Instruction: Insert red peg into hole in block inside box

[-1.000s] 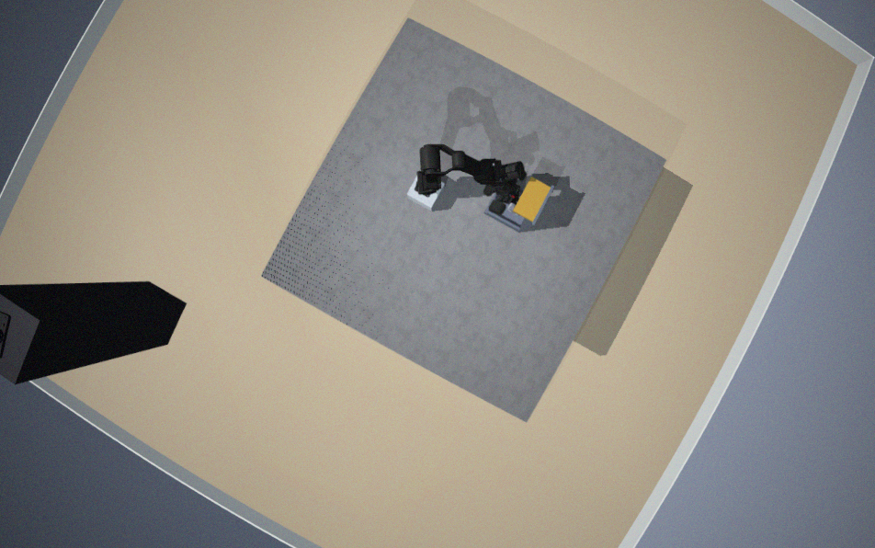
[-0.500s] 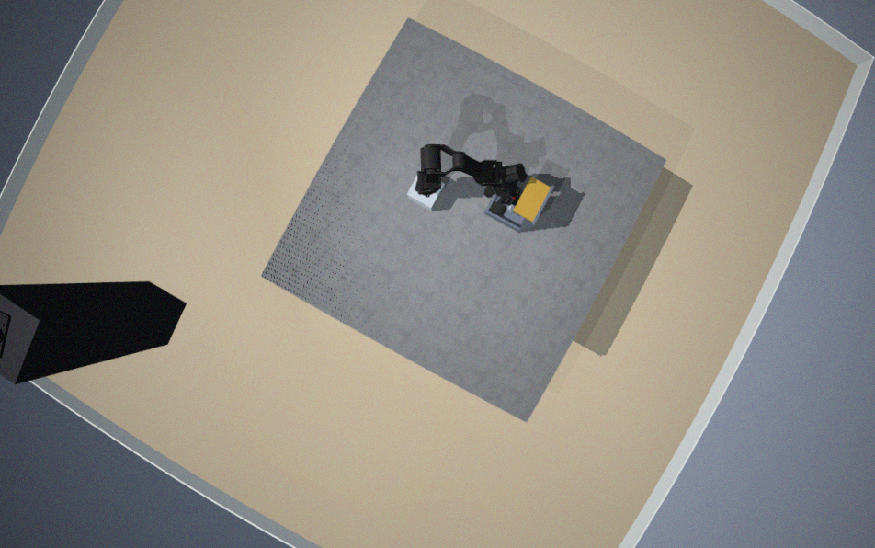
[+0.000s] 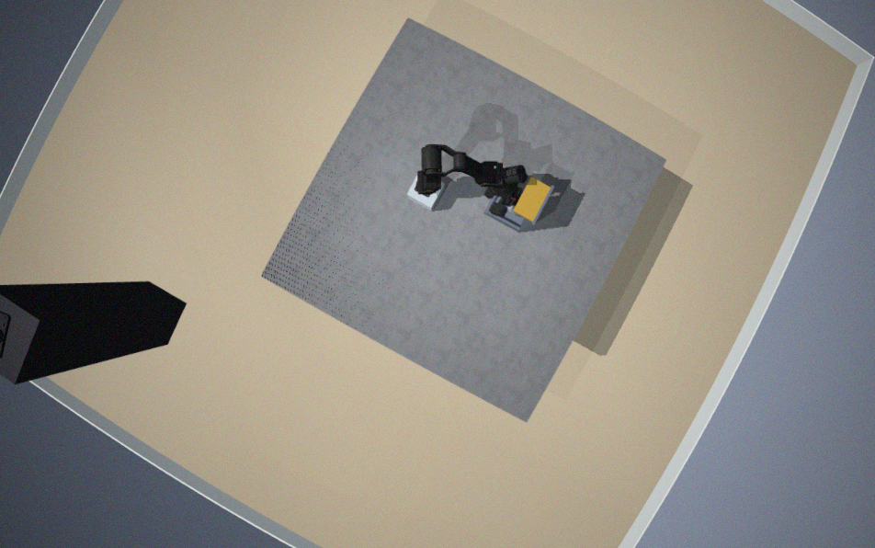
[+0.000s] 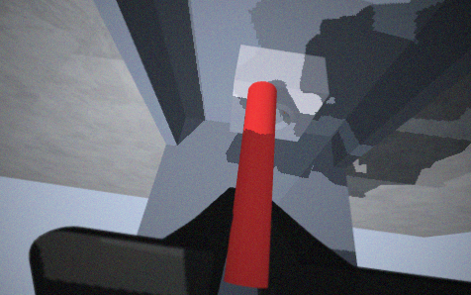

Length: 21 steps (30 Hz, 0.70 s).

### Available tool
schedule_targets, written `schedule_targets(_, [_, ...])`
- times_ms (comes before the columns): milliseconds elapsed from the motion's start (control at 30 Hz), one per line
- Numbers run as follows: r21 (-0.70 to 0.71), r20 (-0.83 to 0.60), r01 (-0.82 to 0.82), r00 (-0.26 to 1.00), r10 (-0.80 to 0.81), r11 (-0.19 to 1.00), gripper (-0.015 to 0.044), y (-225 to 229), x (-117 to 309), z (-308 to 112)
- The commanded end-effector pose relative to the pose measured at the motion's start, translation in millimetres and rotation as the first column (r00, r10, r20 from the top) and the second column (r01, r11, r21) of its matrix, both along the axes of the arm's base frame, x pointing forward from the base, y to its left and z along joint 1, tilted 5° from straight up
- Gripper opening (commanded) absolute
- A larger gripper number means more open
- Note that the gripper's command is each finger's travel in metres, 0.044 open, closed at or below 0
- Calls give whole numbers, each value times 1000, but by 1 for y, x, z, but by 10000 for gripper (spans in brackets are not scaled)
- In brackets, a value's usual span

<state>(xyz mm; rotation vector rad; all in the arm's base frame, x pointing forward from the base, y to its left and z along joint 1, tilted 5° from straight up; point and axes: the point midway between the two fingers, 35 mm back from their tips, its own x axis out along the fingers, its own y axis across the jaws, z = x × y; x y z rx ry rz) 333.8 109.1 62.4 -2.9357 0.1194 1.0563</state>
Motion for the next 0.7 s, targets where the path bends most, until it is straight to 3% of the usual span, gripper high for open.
schedule_targets(0, [4,8,-6,1000,6,1000,0,1,3,3])
schedule_targets(667, [4,8,-6,1000,6,1000,0,0,8,3])
